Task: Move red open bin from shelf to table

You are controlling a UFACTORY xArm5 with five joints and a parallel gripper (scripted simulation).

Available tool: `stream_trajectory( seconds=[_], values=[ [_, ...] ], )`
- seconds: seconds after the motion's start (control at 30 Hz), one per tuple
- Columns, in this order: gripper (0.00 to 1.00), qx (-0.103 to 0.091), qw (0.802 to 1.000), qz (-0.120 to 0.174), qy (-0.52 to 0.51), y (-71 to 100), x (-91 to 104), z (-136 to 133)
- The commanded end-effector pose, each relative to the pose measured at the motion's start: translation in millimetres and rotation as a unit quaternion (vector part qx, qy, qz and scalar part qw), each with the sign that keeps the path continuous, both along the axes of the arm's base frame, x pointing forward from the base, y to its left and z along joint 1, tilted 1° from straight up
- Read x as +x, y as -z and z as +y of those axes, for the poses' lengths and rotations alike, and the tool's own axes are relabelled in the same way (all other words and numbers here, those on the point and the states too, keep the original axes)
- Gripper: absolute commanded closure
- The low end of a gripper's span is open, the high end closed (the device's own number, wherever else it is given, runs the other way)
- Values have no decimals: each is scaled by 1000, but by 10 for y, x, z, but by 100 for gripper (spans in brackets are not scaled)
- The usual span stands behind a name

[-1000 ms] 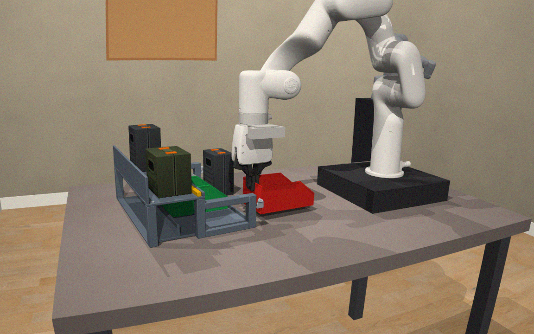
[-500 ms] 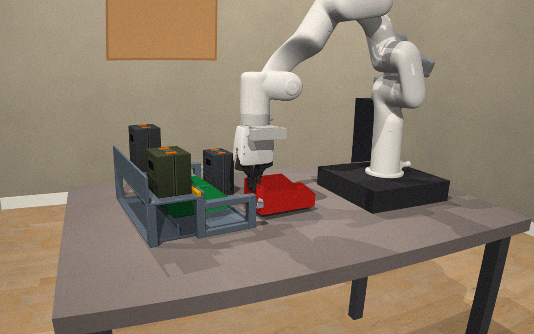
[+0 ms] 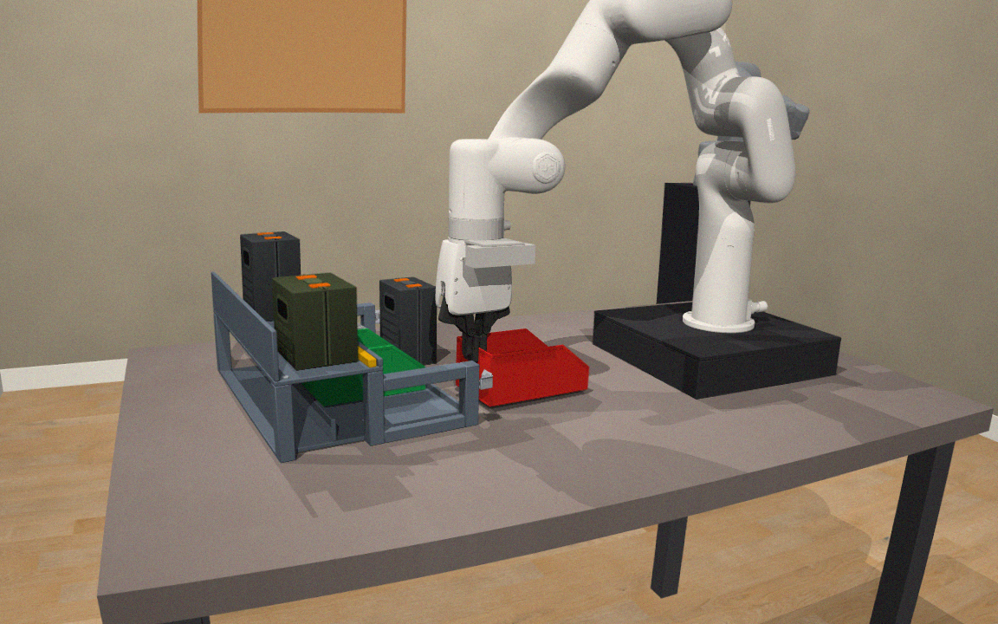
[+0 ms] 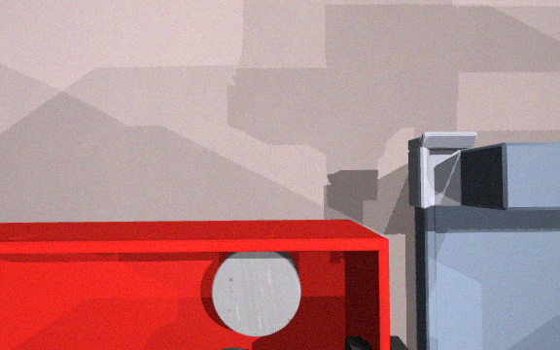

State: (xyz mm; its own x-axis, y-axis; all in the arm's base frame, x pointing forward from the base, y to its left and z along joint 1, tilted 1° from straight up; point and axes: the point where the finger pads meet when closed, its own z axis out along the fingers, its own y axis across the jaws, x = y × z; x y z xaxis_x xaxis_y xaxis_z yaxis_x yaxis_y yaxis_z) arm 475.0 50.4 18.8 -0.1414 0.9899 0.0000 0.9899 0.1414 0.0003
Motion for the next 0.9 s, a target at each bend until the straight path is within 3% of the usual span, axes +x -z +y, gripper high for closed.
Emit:
stream_trajectory(
  seconds=[0.0, 0.87],
  values=[
    [100, -5, 1000, -3, 0, -4, 18, 2],
    [100, -5, 1000, -3, 0, 68, 18, 1]
  ],
)
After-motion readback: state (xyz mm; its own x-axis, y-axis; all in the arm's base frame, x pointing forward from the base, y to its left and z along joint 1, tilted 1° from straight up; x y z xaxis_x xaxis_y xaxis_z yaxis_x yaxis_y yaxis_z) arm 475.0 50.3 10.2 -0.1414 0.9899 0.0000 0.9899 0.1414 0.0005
